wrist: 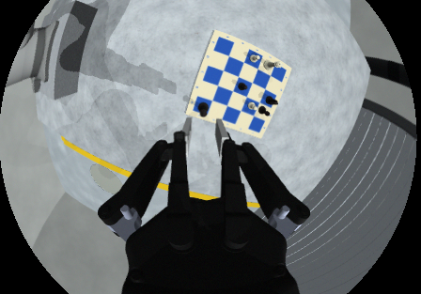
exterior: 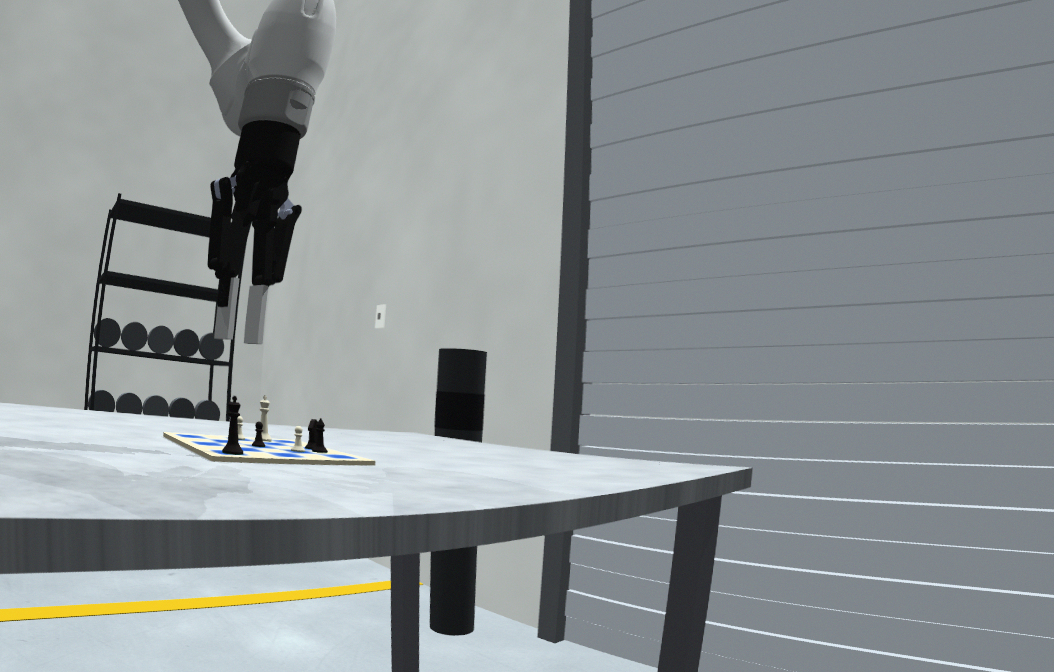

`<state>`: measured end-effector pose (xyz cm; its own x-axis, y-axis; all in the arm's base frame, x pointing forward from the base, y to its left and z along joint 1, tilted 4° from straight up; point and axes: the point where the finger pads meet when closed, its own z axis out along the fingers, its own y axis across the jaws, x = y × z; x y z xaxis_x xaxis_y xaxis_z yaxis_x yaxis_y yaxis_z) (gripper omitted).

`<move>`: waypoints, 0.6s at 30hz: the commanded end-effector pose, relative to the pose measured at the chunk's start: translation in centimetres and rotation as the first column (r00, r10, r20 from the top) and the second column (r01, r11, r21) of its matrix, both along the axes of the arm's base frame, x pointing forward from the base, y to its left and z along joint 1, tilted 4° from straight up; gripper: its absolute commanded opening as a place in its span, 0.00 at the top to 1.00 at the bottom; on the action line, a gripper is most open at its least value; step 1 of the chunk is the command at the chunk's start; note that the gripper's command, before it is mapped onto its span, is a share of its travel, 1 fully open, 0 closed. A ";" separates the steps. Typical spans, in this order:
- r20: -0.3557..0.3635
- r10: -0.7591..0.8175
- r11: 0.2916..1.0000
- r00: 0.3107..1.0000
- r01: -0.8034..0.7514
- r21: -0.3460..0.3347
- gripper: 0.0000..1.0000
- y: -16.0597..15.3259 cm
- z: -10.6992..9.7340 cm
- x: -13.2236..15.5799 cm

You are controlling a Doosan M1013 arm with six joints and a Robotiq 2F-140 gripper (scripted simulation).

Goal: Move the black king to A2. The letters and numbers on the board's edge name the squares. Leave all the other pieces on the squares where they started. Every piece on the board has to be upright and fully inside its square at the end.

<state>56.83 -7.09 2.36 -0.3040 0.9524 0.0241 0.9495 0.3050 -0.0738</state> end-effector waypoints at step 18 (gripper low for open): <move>0.000 0.000 1.000 1.000 0.000 0.000 0.75 0.0 -1.8 -0.1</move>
<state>56.72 -7.09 0.81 -0.3040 0.9524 0.0240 0.9495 0.3049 -0.0739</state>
